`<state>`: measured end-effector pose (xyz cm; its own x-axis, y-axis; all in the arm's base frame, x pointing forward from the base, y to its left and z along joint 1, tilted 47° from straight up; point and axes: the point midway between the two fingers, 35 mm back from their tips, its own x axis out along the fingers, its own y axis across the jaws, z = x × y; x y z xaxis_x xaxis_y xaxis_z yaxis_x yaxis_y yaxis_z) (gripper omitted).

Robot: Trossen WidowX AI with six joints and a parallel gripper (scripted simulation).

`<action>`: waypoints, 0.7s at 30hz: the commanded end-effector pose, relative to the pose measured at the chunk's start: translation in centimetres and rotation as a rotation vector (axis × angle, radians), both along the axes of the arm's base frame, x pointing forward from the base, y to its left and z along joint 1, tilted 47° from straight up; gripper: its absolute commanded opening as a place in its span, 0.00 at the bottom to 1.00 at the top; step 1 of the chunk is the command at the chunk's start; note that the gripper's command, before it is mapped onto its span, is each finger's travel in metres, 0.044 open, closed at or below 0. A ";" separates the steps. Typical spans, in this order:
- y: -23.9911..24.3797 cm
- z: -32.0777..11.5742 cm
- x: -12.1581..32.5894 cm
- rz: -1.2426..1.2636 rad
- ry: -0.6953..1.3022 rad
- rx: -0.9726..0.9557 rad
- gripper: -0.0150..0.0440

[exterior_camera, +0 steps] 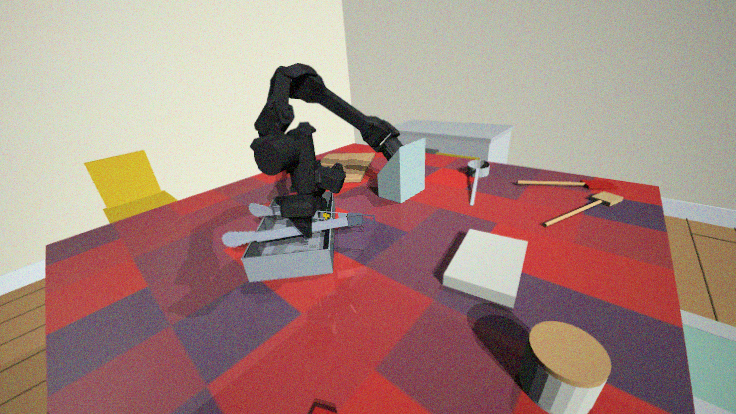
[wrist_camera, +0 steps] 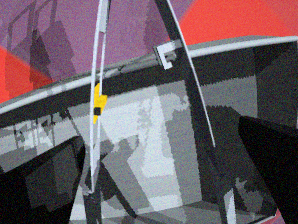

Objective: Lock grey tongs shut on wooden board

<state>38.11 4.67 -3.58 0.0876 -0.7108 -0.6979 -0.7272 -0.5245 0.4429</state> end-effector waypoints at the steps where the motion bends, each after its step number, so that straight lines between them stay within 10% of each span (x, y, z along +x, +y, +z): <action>1: -0.9 -0.6 -0.2 -0.003 0.010 -0.007 1.00; 21: -2.1 -1.7 -0.1 -0.003 0.001 -0.005 0.98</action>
